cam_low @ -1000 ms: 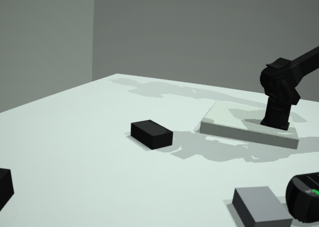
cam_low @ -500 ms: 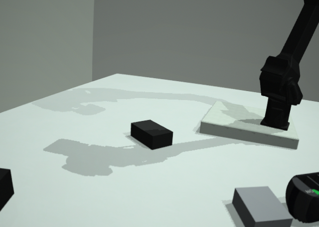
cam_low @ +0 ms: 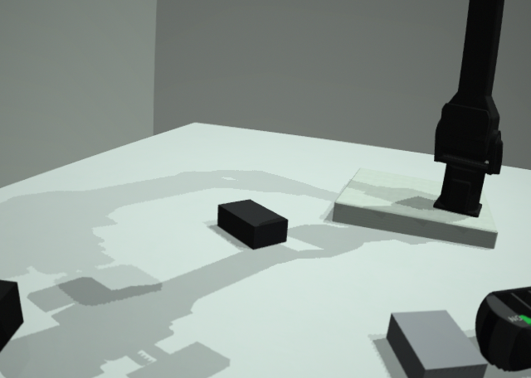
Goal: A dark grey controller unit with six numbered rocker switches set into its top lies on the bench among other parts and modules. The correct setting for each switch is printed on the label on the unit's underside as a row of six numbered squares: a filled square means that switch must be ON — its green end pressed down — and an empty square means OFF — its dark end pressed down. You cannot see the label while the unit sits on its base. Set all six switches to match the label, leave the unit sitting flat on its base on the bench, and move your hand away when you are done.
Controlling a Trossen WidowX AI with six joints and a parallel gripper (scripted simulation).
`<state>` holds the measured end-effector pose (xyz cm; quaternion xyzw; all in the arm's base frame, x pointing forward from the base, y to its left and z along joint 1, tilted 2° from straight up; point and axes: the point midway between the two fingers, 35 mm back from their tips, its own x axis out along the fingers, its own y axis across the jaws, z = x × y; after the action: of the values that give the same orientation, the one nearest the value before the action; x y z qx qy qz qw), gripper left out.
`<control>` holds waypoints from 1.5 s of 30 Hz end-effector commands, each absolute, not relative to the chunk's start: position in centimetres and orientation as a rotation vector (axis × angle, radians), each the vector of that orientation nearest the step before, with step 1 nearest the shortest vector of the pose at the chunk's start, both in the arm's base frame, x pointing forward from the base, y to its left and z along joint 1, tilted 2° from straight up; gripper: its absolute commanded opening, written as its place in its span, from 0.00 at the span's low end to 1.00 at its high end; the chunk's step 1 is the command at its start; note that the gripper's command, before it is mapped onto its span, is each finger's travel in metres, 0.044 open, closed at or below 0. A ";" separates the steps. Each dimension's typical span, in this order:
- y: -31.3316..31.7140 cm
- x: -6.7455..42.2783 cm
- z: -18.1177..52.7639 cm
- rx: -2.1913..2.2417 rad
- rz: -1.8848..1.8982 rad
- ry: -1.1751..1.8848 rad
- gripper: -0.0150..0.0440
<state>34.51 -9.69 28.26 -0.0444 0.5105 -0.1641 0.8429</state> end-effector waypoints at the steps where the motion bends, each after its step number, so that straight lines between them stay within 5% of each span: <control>1: -4.6 37.3 23.9 0.063 -0.341 1.179 0.25; 19: 13.1 36.1 7.2 0.470 -0.856 1.589 0.25; 35: 13.1 36.0 7.2 0.467 -0.859 1.587 0.25; 45: 13.7 31.5 9.1 0.614 -0.724 1.499 0.25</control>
<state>33.06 13.58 8.77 0.2494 0.6614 -0.3321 0.6246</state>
